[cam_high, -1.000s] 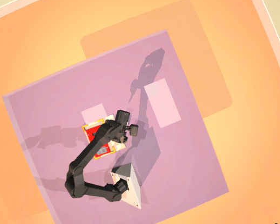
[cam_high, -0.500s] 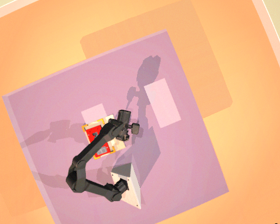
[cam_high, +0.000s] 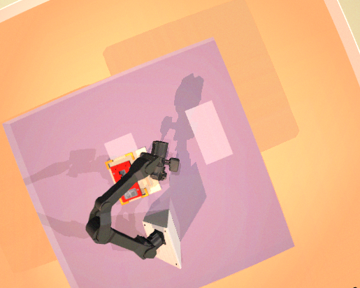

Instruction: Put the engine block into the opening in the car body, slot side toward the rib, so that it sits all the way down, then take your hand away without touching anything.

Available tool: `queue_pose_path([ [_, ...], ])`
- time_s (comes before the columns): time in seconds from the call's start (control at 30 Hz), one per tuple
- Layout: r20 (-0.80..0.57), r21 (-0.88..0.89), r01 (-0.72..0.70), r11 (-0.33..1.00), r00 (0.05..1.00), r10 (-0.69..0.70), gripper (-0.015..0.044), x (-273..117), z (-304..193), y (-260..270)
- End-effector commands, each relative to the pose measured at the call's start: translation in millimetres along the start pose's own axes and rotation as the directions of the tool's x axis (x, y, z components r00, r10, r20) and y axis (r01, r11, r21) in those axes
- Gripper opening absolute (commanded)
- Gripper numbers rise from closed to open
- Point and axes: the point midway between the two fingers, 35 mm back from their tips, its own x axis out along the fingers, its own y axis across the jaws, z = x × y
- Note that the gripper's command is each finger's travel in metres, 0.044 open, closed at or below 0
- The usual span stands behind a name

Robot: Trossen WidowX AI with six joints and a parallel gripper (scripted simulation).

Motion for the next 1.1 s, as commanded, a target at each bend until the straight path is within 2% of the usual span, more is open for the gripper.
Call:
queue_pose_path([
  [0.0,0.017,0.001,0.006,1.000,1.000,-0.006,0.0440,10.4,2.3,0.4],
  [0.23,0.026,-0.004,0.011,1.000,1.000,-0.011,0.0440,19.1,2.6,0.3],
  [0.6,0.026,-0.004,0.011,1.000,1.000,-0.011,0.0151,19.1,2.6,0.3],
  [0.87,0.026,-0.004,0.011,1.000,1.000,-0.011,0.0098,19.1,2.6,0.3],
  [1.0,0.024,-0.004,0.010,1.000,1.000,-0.010,0.0000,14.7,1.7,0.3],
  [1.07,0.022,-0.003,0.009,1.000,1.000,-0.009,0.0000,8.7,0.6,0.2],
])
